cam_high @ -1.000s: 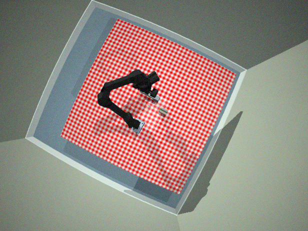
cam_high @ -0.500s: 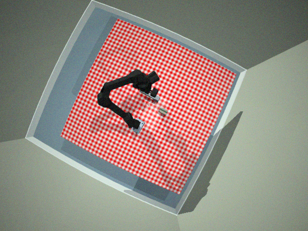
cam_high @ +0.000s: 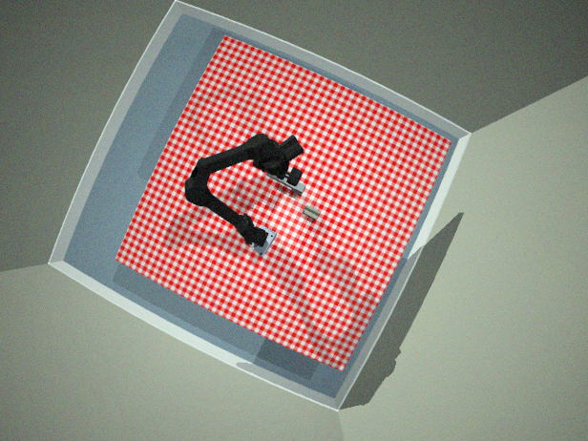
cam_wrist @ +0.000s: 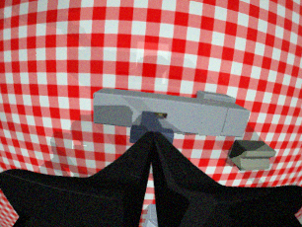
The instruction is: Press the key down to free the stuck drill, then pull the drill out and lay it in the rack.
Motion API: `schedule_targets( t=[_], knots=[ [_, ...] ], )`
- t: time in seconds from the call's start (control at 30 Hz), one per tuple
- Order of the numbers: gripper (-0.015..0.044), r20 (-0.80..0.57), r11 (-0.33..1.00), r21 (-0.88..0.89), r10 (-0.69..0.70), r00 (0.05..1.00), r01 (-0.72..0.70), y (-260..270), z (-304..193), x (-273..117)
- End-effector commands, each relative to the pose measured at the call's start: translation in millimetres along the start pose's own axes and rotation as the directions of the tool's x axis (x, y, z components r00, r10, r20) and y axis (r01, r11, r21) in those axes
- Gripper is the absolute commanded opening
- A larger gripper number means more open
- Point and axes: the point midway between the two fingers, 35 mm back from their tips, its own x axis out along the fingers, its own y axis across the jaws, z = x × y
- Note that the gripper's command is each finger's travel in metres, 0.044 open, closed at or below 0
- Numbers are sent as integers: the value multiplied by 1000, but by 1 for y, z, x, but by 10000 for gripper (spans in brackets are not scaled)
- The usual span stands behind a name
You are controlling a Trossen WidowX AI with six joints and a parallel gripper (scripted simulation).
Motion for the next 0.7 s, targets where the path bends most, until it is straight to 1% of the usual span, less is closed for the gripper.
schedule_targets(
  t=[0.0,0.67],
  knots=[
    [0,-42,1000,12,18,999,-18,2,-8,14],
    [0,-42,1000,12,18,999,-18,2,-9,21]
  ],
)
